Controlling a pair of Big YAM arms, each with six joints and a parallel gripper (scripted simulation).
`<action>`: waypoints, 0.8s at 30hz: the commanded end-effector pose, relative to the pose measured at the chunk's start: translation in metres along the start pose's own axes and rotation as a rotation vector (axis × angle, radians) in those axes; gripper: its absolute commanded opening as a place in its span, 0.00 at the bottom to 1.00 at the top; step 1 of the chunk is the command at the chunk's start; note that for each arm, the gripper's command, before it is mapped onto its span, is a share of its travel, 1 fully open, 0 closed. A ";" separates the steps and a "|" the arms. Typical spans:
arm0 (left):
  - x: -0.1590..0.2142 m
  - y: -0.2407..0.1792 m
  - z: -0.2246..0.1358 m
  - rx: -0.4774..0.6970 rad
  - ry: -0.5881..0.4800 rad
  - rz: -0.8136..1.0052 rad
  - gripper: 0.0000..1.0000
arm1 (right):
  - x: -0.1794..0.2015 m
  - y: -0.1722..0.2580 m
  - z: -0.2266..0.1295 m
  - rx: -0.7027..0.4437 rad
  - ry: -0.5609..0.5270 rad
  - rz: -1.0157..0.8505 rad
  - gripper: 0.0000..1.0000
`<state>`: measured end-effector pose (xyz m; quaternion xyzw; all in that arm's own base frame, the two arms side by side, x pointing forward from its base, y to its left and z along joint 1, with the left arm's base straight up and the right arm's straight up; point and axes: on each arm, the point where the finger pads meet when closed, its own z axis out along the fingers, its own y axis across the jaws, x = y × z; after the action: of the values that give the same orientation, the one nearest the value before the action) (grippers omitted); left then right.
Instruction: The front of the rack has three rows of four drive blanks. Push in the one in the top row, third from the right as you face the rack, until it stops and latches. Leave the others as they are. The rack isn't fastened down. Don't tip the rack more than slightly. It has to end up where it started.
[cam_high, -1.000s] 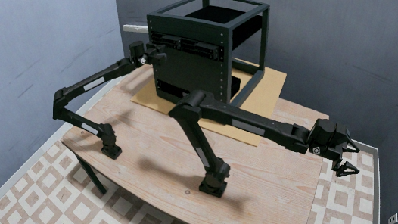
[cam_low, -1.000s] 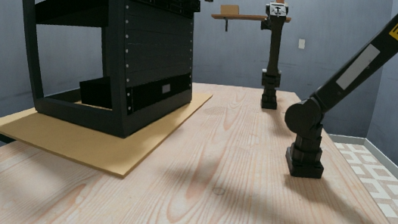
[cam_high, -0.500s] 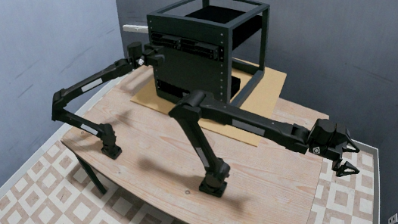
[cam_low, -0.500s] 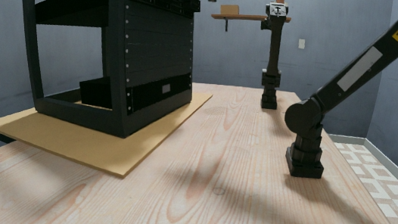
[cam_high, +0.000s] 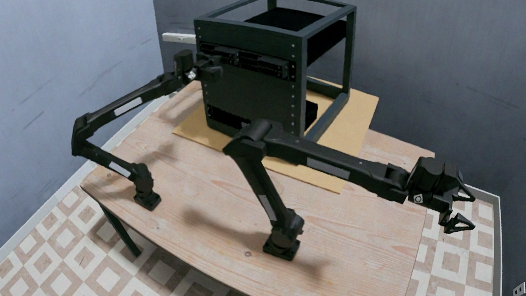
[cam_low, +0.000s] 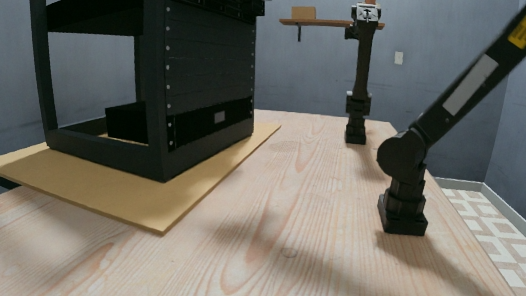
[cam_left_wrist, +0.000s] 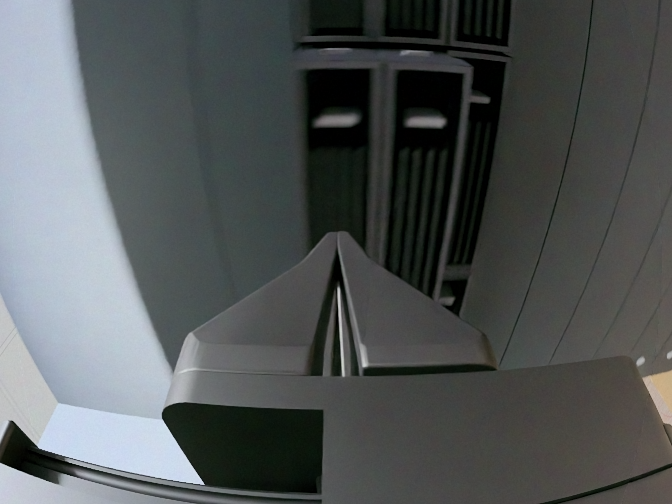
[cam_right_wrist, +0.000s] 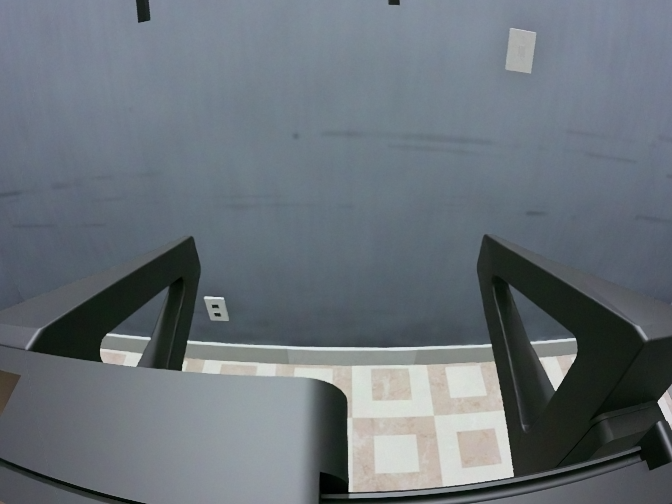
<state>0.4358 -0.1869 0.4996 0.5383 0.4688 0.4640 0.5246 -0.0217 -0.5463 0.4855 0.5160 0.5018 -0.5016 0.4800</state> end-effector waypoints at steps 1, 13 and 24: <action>0.003 0.054 0.009 -0.095 0.007 -0.036 0.00 | -0.015 -0.006 -0.002 0.013 -0.036 0.008 1.00; -0.004 0.054 0.007 -0.095 -0.005 -0.036 0.00 | -0.015 -0.006 -0.002 0.013 -0.036 0.008 1.00; -0.003 0.053 0.009 -0.070 -0.003 -0.025 0.00 | -0.015 -0.006 -0.002 0.013 -0.036 0.008 1.00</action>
<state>0.4447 -0.1892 0.5009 0.5382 0.4690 0.4641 0.5244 -0.0217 -0.5463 0.4855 0.5160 0.5018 -0.5016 0.4800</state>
